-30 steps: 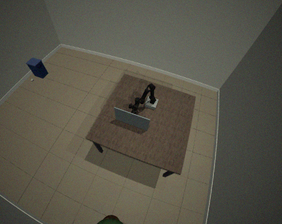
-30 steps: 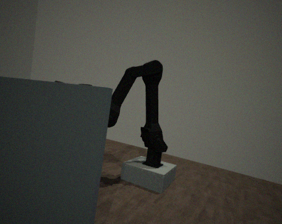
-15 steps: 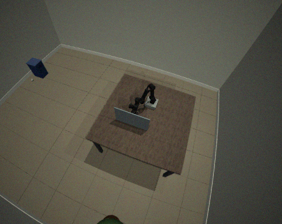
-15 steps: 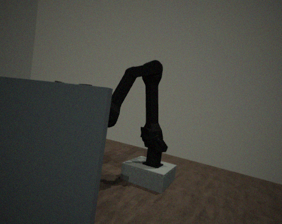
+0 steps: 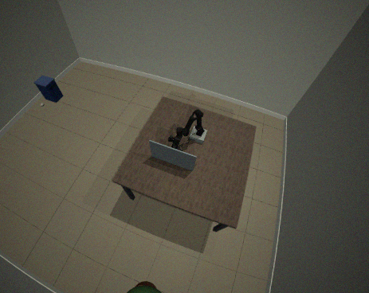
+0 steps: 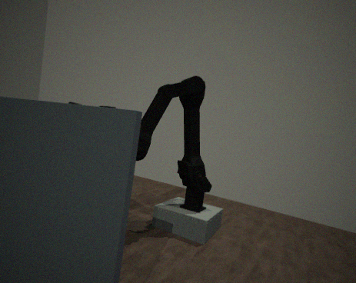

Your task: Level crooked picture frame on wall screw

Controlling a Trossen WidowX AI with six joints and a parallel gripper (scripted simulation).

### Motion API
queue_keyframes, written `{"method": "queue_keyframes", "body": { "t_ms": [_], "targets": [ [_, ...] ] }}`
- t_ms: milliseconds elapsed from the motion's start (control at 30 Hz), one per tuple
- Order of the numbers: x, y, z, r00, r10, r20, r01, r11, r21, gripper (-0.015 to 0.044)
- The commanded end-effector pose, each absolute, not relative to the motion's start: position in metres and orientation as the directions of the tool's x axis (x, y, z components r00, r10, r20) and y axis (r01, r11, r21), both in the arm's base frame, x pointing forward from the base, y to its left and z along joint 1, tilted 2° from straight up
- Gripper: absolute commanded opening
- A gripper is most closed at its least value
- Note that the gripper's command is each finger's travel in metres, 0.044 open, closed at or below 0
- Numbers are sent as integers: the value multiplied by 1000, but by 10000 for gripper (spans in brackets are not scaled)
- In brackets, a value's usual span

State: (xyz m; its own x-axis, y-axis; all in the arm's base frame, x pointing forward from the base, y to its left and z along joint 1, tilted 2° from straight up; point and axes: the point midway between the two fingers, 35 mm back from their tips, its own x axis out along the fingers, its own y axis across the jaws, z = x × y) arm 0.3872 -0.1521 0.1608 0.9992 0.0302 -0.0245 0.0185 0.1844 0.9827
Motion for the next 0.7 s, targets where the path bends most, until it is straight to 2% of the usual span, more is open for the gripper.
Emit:
{"method": "queue_keyframes", "body": {
  "t_ms": [0, 667],
  "targets": [
    [388, -153, 164, 999, 34, -14, 8, 186, 983, 0],
    [389, -157, 165, 999, 34, -14, 8, 186, 983, 0]
  ]
}}
